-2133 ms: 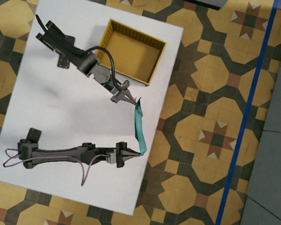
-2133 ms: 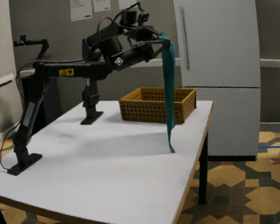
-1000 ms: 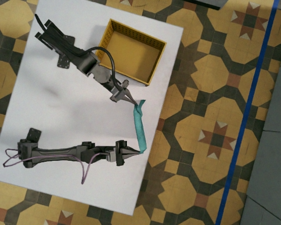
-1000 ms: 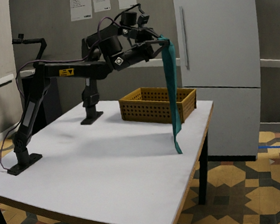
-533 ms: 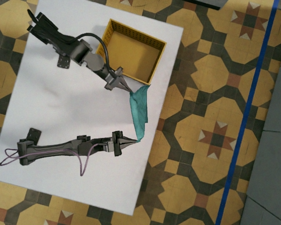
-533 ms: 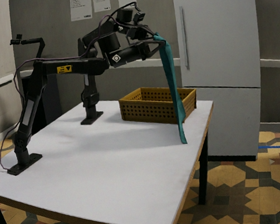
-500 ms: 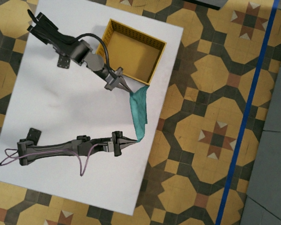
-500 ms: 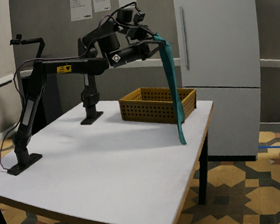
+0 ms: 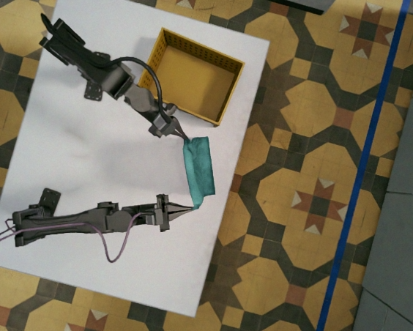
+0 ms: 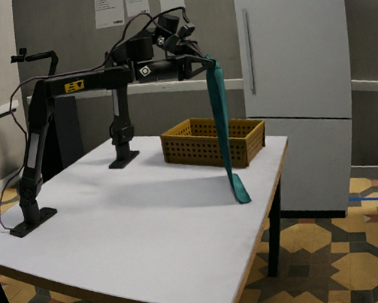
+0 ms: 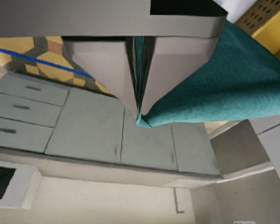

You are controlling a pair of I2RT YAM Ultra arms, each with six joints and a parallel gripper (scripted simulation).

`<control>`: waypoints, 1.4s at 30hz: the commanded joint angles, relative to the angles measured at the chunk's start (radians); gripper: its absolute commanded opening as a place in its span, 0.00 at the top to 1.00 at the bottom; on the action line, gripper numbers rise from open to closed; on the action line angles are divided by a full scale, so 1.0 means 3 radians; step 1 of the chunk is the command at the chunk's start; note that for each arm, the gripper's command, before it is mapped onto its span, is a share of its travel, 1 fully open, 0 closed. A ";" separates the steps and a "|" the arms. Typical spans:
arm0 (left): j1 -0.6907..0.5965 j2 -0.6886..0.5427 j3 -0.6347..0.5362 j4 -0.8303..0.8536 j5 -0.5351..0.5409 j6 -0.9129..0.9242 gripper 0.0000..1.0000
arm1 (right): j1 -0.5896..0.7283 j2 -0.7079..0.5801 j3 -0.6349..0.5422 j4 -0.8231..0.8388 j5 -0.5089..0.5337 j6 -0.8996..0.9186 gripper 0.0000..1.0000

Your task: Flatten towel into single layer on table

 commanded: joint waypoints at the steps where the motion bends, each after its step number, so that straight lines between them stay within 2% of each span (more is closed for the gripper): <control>1: -0.0062 -0.0138 0.0053 -0.0204 -0.0017 0.0020 1.00 | -0.0026 -0.0191 0.0118 -0.0501 0.0042 -0.0002 1.00; 6: -0.0110 -0.0151 -0.0023 -0.0371 -0.0017 0.0019 1.00 | -0.0024 -0.0269 0.0112 -0.0800 0.0043 -0.0003 1.00; 7: -0.0159 -0.0155 -0.0042 -0.0544 -0.0013 0.0023 1.00 | -0.0022 -0.0345 0.0089 -0.1069 0.0042 -0.0006 1.00; 9: -0.0163 -0.0161 -0.0053 -0.0543 -0.0016 0.0019 1.00 | -0.0022 -0.0339 0.0122 -0.1123 0.0042 -0.0005 1.00; 10: -0.0217 -0.0179 -0.0082 -0.0687 -0.0010 0.0024 1.00 | -0.0020 -0.0409 0.0100 -0.1392 0.0041 -0.0008 1.00; 12: -0.0223 -0.0188 -0.0098 -0.0683 -0.0015 0.0018 1.00 | -0.0020 -0.0401 0.0135 -0.1450 0.0042 -0.0008 1.00; 13: -0.0282 -0.0207 -0.0138 -0.0824 -0.0008 0.0024 1.00 | -0.0017 -0.0472 0.0089 -0.1685 0.0041 -0.0010 1.00; 17: -0.0288 -0.0218 -0.0161 -0.0815 -0.0013 0.0017 1.00 | -0.0017 -0.0467 0.0117 -0.1735 0.0042 -0.0010 1.00; 18: -0.0358 -0.0241 -0.0221 -0.0951 -0.0011 0.0018 1.00 | -0.0014 -0.0525 -0.0054 -0.1978 0.0042 -0.0012 1.00; 23: -0.0440 -0.0268 -0.0303 -0.1079 -0.0009 0.0015 1.00 | -0.0011 -0.0600 -0.0124 -0.2220 0.0042 -0.0014 1.00; 24: -0.0516 -0.0272 -0.0352 -0.1219 -0.0003 0.0024 1.00 | -0.0007 -0.0625 -0.0103 -0.2520 0.0041 -0.0018 1.00; 26: -0.0526 -0.0283 -0.0375 -0.1209 -0.0009 0.0014 1.00 | -0.0007 -0.0641 0.0007 -0.2525 0.0042 -0.0016 1.00; 27: -0.0609 -0.0280 -0.0428 -0.1346 -0.0003 0.0024 1.00 | -0.0003 -0.0665 0.0003 -0.2801 0.0041 -0.0020 1.00; 29: -0.0619 -0.0291 -0.0452 -0.1335 -0.0010 0.0013 1.00 | -0.0003 -0.0652 0.0039 -0.2856 0.0042 -0.0020 1.00; 30: -0.0708 -0.0282 -0.0508 -0.1466 -0.0004 0.0025 1.00 | 0.0001 -0.0670 0.0025 -0.3116 0.0040 -0.0023 1.00; 34: -0.0719 -0.0292 -0.0534 -0.1453 -0.0009 0.0013 1.00 | 0.0002 -0.0567 0.0072 -0.3187 0.0041 -0.0023 1.00; 35: -0.0822 -0.0338 -0.0708 -0.1473 -0.0018 0.0016 1.00 | 0.0007 -0.0666 0.0031 -0.3421 0.0042 -0.0025 1.00; 37: -0.0828 -0.0347 -0.0724 -0.1465 -0.0011 0.0010 1.00 | 0.0007 -0.0664 0.0035 -0.3436 0.0043 -0.0024 1.00; 38: -0.0929 -0.0498 -0.1075 -0.1218 0.0000 0.0018 1.00 | 0.0012 -0.0685 -0.0166 -0.3625 0.0042 -0.0029 1.00; 40: -0.0941 -0.0526 -0.1117 -0.1177 -0.0007 0.0007 1.00 | 0.0002 -0.0699 -0.0195 -0.3617 0.0043 -0.0027 1.00; 41: -0.1048 -0.0657 -0.1435 -0.1030 -0.0003 0.0017 1.00 | 0.0004 -0.0762 -0.0358 -0.3711 0.0043 -0.0026 1.00; 42: -0.1057 -0.0675 -0.1460 -0.1003 -0.0012 0.0010 1.00 | -0.0001 -0.0775 -0.0380 -0.3701 0.0044 -0.0025 1.00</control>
